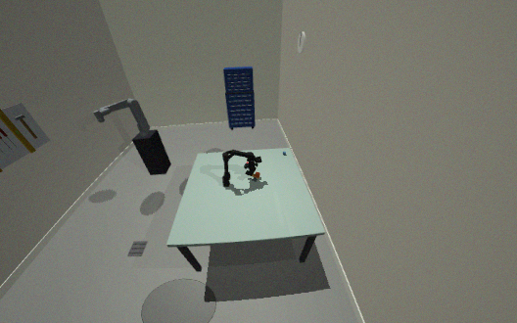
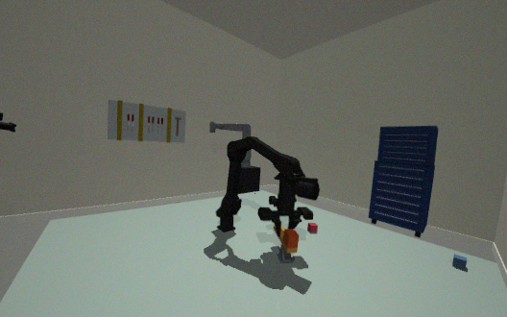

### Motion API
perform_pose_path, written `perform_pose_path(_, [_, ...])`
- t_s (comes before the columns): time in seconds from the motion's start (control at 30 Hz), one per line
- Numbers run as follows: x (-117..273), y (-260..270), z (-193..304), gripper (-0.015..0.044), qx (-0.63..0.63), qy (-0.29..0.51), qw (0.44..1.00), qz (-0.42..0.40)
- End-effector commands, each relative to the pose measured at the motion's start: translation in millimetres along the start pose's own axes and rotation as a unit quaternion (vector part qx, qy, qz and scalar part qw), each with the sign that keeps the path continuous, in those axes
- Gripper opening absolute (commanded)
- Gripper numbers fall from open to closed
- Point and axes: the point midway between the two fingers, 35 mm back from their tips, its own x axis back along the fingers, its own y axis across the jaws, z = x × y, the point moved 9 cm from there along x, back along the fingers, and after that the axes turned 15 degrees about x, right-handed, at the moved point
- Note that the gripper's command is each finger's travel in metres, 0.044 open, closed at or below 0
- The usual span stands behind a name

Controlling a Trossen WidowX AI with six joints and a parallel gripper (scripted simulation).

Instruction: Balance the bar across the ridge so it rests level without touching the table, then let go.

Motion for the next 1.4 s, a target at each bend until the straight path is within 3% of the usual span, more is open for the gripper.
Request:
perform_pose_path(0.0, [-0.8, 0.0, 0.2, 0.0000, 0.002, 0.000, 1.000, 0.000])
perform_pose_path(1.37, [-4.1, 0.2, -0.7, 0.0000, 0.002, 0.000, 1.000, 0.000])
